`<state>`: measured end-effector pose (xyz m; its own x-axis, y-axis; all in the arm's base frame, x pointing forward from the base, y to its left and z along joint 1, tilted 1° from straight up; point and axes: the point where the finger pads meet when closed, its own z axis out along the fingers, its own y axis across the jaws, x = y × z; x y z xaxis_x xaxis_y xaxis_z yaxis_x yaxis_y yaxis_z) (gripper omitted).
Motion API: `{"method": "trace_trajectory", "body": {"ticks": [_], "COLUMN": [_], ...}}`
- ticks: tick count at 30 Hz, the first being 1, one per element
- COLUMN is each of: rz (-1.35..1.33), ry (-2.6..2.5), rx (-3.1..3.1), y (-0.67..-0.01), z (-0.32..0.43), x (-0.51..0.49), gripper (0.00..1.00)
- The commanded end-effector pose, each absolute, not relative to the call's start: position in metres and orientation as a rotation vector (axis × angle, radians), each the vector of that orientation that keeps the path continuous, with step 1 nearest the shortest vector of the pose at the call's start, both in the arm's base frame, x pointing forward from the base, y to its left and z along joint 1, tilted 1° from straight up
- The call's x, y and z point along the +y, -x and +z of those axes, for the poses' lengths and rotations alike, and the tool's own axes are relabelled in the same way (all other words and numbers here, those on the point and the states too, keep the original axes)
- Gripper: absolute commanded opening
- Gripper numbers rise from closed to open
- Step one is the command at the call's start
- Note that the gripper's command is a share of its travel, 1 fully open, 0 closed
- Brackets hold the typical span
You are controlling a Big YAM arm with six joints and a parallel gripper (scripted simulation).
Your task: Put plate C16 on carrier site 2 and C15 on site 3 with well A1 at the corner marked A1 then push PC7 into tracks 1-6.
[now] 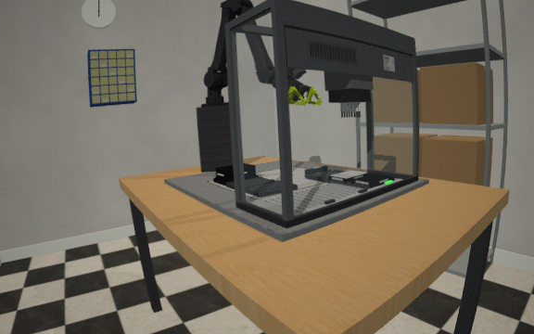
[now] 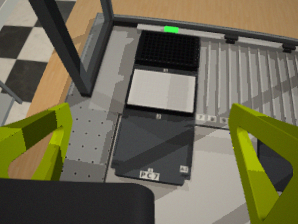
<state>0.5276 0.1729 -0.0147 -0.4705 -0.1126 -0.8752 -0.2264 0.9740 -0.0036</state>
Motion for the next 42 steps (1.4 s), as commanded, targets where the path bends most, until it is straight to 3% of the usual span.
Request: {"method": "trace_trajectory", "body": {"ticks": [1,42], "rz": [0.125,0.125], "ry": [0.246,0.245], "rx": [2.046,2.033], "y": [-0.551,-0.695], "z": [-0.009,0.001], "x": [0.173,0.173], "gripper": [1.00,1.00]}}
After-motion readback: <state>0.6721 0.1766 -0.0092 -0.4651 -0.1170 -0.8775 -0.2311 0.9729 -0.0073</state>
